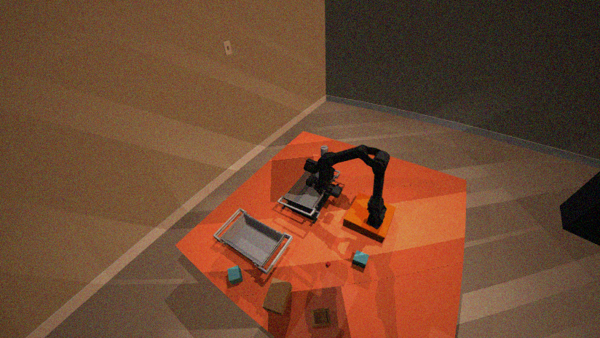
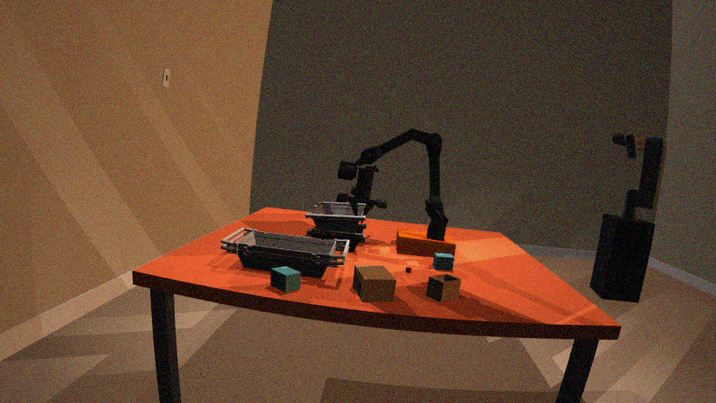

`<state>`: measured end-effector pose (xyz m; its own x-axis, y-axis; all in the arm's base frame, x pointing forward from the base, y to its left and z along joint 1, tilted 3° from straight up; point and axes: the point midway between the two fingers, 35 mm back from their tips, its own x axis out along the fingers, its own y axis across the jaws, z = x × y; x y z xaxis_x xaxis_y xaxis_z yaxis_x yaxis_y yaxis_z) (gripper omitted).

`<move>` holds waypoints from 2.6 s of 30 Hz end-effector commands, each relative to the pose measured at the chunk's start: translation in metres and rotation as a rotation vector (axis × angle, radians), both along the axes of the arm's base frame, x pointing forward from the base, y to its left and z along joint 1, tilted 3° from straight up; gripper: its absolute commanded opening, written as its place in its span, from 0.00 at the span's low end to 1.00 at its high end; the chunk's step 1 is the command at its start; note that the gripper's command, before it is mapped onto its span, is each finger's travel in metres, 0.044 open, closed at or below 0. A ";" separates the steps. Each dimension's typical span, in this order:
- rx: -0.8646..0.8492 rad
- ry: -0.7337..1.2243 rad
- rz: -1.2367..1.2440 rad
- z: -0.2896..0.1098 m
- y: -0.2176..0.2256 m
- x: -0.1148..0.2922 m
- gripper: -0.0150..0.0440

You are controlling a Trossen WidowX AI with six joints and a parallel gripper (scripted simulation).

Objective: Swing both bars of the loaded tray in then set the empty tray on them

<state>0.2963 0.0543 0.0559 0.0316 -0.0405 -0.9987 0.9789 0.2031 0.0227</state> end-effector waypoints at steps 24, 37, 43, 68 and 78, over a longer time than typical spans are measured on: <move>-0.007 0.033 0.004 -0.006 -0.002 -0.007 0.25; -0.007 0.033 0.004 -0.006 -0.002 -0.007 0.25; -0.007 0.033 0.004 -0.006 -0.002 -0.007 0.25; -0.007 0.033 0.004 -0.006 -0.002 -0.007 0.63; -0.007 0.033 0.004 -0.006 -0.002 -0.007 0.88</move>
